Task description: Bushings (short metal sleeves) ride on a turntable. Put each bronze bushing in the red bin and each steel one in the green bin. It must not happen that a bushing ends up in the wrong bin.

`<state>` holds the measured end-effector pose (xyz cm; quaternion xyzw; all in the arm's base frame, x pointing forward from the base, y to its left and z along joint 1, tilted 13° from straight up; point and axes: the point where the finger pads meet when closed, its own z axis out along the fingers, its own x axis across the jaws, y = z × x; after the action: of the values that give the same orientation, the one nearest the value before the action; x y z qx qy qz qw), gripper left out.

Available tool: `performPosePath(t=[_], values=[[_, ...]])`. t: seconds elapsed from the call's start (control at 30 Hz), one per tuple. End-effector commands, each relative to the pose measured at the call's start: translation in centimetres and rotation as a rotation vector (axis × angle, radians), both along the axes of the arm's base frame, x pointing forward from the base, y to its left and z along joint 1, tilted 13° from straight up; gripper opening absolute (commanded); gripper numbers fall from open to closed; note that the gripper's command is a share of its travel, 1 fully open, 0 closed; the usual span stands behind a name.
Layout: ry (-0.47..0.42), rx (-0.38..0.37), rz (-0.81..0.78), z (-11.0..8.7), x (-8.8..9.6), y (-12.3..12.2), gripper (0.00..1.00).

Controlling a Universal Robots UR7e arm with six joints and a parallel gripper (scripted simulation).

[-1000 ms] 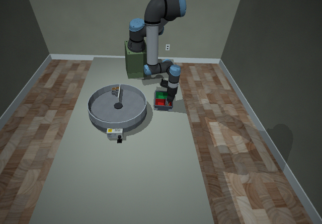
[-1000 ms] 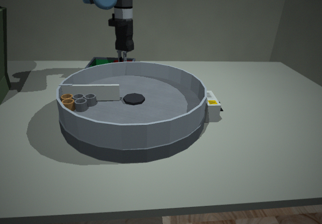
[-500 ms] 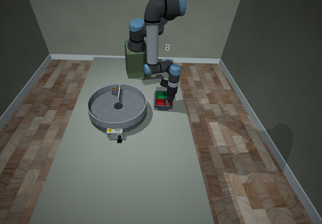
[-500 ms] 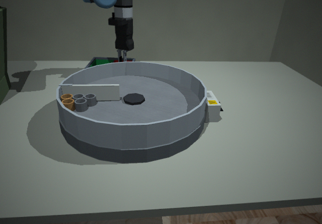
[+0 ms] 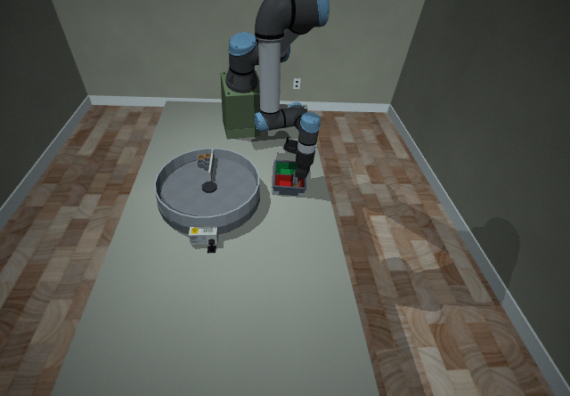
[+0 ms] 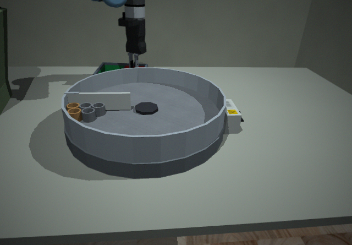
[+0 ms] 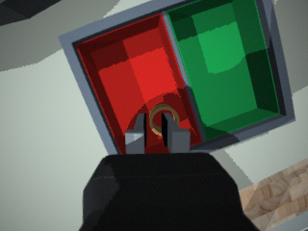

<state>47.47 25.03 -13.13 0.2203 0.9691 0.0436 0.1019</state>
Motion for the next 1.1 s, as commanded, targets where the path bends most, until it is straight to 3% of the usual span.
performPosePath(t=[0.0, 0.23, 0.37, 0.47, 0.63, 0.8, 0.97, 1.07], values=[[-0.001, 0.001, 0.000, 0.2, 0.0, 0.0, 0.42], [-0.001, 0.001, 0.000, 0.9, -0.2, 0.0, 0.42], [-0.001, 0.001, 0.000, 4.1, -0.9, -0.1, 0.42], [-0.001, 0.001, 0.000, 4.1, -0.9, -0.1, 0.42], [-0.001, 0.001, 0.000, 8.0, -1.7, -0.3, 0.42], [-0.001, 0.001, 0.000, 8.0, -1.7, -0.3, 0.42], [-0.001, 0.001, 0.000, 11.9, -2.6, -0.5, 0.42], [-0.001, 0.001, 0.000, 11.9, -2.6, -0.5, 0.42]])
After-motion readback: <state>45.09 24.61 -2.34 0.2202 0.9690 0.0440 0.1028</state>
